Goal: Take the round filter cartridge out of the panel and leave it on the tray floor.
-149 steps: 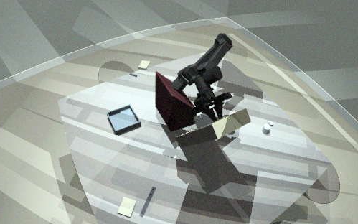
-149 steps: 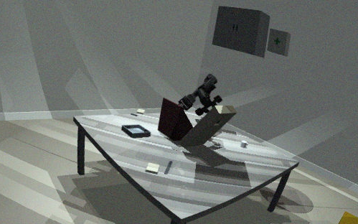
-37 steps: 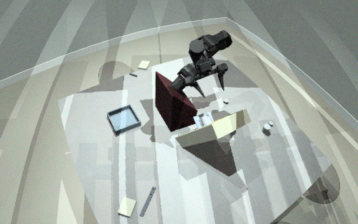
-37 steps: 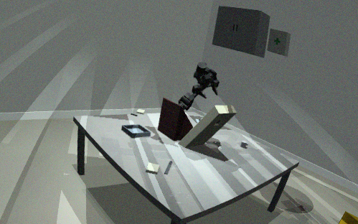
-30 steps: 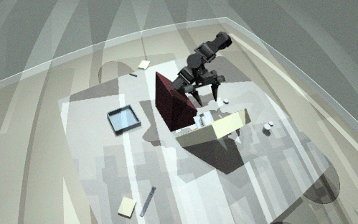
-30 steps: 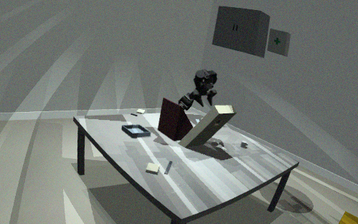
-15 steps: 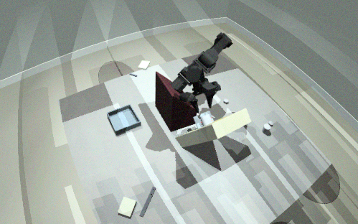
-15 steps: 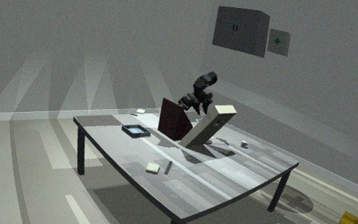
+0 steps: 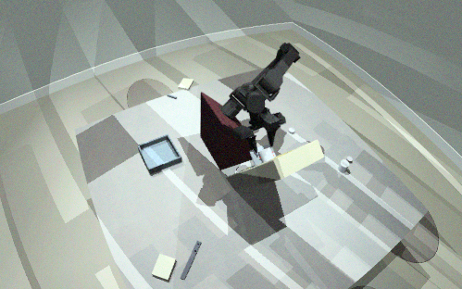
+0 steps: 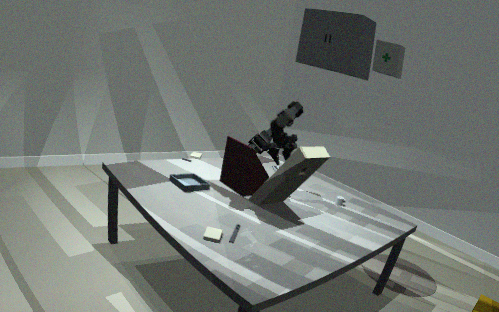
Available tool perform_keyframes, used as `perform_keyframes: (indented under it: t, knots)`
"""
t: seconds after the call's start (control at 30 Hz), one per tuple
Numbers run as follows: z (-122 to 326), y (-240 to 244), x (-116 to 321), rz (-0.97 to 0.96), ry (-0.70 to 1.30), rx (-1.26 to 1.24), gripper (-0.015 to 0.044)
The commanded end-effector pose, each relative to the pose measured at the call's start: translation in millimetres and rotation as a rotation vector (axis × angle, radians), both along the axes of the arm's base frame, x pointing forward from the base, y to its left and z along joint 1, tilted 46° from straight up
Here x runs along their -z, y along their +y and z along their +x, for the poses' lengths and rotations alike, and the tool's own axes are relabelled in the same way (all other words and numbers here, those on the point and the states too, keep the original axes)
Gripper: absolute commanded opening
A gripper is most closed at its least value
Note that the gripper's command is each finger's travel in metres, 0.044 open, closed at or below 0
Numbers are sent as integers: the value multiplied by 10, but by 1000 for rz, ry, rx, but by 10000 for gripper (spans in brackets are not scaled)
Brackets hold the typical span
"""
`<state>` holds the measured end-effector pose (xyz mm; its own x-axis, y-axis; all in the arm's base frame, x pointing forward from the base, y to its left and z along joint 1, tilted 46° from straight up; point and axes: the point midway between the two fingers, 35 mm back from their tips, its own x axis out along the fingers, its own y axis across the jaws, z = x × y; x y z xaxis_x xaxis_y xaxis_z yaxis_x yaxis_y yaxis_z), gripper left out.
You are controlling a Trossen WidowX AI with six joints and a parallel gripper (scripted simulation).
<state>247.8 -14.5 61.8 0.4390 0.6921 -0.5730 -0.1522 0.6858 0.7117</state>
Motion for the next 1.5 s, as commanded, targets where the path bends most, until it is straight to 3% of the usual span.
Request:
perform_keyframes:
  t: [0.0, 0.3, 0.9, 1.13, 1.47]
  knots:
    - [25, 49, 41, 2, 3, 2, 305]
    - [77, 155, 103, 7, 0, 2, 305]
    - [64, 120, 83, 1, -1, -1, 185]
    - [120, 77, 30, 2, -1, 0, 1]
    - [170, -137, -139, -4, 5, 4, 0]
